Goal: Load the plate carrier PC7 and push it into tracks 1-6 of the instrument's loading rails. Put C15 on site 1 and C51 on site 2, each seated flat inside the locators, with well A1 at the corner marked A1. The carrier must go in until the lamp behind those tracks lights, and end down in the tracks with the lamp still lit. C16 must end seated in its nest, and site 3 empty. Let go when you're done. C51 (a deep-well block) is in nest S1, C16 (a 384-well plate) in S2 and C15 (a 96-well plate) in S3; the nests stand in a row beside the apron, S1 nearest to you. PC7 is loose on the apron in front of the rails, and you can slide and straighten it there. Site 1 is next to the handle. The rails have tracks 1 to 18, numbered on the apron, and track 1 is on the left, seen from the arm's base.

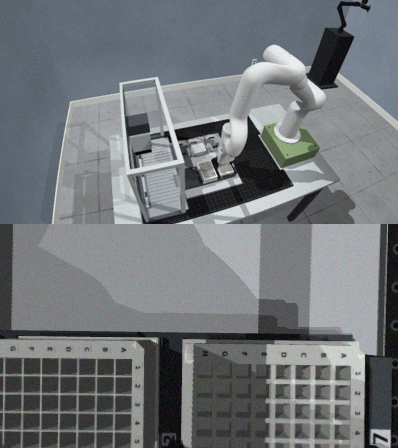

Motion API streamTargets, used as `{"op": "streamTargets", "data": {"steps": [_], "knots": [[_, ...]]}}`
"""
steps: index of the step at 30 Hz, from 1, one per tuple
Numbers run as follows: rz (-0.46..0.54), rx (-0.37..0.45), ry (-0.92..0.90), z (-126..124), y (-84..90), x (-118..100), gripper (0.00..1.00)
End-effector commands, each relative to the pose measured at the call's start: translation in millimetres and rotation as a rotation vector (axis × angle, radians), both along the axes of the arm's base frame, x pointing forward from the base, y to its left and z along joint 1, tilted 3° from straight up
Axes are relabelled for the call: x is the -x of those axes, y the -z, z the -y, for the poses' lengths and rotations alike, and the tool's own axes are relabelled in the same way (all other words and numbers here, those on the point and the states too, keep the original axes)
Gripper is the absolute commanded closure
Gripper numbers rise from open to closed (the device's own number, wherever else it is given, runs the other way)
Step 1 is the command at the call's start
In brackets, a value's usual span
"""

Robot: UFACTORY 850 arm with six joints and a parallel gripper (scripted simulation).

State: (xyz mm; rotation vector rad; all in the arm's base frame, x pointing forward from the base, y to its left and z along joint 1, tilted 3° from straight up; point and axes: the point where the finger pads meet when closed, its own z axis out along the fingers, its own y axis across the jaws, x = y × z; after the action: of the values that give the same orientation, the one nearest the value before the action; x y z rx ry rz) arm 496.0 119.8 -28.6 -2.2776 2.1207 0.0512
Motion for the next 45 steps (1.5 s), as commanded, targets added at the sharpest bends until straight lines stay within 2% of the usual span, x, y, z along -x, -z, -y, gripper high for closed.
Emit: {"op": "streamTargets", "data": {"steps": [1,9,29,45], "knots": [[0.001,-0.001,0.0,-0.5,6.0,-0.7,1.0],[0.001,-0.001,0.0,-1.1,19.3,-0.7,1.0],[0.001,-0.001,0.0,-1.1,19.8,-0.7,1.0],[0.001,-0.001,0.0,-1.5,29.8,-0.6,1.0]]}}
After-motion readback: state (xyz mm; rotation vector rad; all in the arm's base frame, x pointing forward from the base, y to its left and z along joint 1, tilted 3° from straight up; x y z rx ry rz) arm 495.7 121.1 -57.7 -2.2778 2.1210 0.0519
